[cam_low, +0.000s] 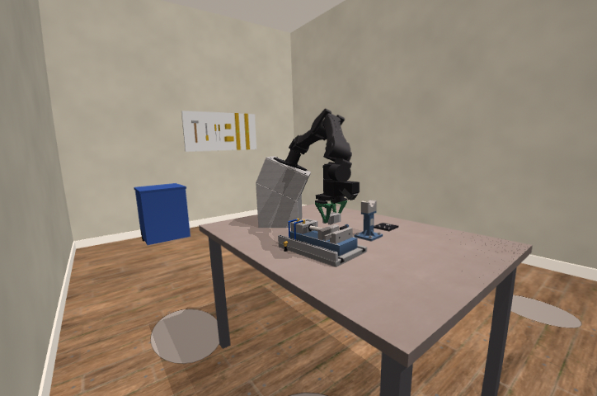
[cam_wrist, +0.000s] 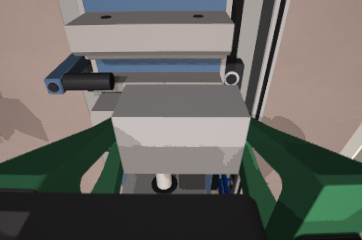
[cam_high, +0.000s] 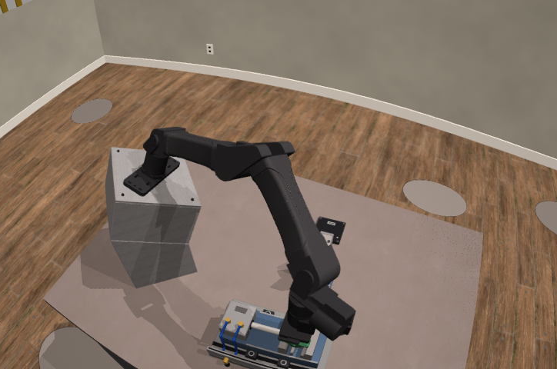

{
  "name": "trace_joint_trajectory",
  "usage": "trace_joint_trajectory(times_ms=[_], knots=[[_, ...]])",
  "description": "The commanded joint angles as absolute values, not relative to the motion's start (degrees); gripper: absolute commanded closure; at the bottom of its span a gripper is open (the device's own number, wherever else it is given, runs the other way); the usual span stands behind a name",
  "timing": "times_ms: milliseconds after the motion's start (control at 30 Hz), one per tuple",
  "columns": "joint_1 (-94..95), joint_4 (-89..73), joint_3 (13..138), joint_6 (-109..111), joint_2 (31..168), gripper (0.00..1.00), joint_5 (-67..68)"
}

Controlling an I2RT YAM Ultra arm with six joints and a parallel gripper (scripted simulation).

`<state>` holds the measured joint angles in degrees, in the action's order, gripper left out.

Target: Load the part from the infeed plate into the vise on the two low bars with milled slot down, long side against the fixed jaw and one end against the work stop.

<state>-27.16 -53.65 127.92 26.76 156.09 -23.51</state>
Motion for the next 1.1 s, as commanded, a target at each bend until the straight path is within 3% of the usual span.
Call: trace_joint_trajectory(times_ms=[0,1067], knots=[[-27.74,-52.96,130.27,26.44,156.15,1.0,-23.42],[-26.86,-51.39,131.43,25.68,158.66,1.0,-23.28]])
